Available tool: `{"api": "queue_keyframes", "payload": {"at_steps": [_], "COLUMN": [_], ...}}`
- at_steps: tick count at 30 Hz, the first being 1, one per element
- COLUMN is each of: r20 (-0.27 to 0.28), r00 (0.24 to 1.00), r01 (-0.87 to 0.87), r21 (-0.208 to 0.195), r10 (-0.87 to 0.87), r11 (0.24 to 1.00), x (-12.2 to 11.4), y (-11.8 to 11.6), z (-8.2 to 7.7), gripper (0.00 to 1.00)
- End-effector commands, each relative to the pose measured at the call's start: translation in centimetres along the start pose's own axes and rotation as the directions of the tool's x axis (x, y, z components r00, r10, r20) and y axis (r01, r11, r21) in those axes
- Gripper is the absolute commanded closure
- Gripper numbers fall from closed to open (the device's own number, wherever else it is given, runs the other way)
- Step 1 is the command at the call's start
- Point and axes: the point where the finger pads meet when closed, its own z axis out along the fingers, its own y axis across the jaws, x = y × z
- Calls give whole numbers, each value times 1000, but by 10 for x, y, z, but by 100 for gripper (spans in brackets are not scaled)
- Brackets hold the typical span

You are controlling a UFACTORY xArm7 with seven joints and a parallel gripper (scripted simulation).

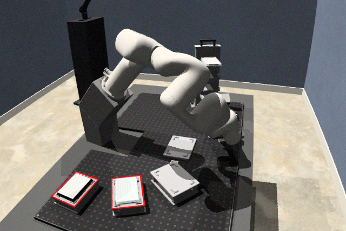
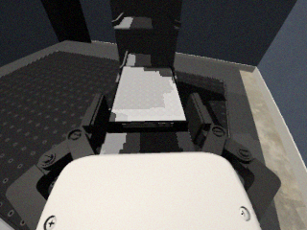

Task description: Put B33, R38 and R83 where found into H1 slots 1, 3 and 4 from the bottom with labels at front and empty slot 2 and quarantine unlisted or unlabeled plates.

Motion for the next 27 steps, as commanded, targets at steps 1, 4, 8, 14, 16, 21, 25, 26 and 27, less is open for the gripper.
{"api": "queue_keyframes", "payload": {"at_steps": [1, 4, 8, 14, 16, 21, 25, 26, 27], "r20": [-1, -1, -1, -1, -1, -1, -1, -1, -1], "r00": [1000, 1000, 1000, 1000, 1000, 1000, 1000, 1000, 1000], "r01": [2, 2, 2, 2, 2, 2, 2, 2, 2], "r21": [1, 1, 1, 1, 1, 1, 1, 1, 1], "r10": [-2, -2, -2, -2, -2, -2, -2, -2, -2], "r11": [1000, 1000, 1000, 1000, 1000, 1000, 1000, 1000, 1000], "x": [1, 1, 1, 1, 1, 1, 1, 1, 1], "y": [1, 1, 1, 1, 1, 1, 1, 1, 1], "z": [7, 8, 13, 21, 24, 28, 33, 35, 36], "gripper": [100, 100, 100, 100, 100, 100, 100, 100, 100]}}
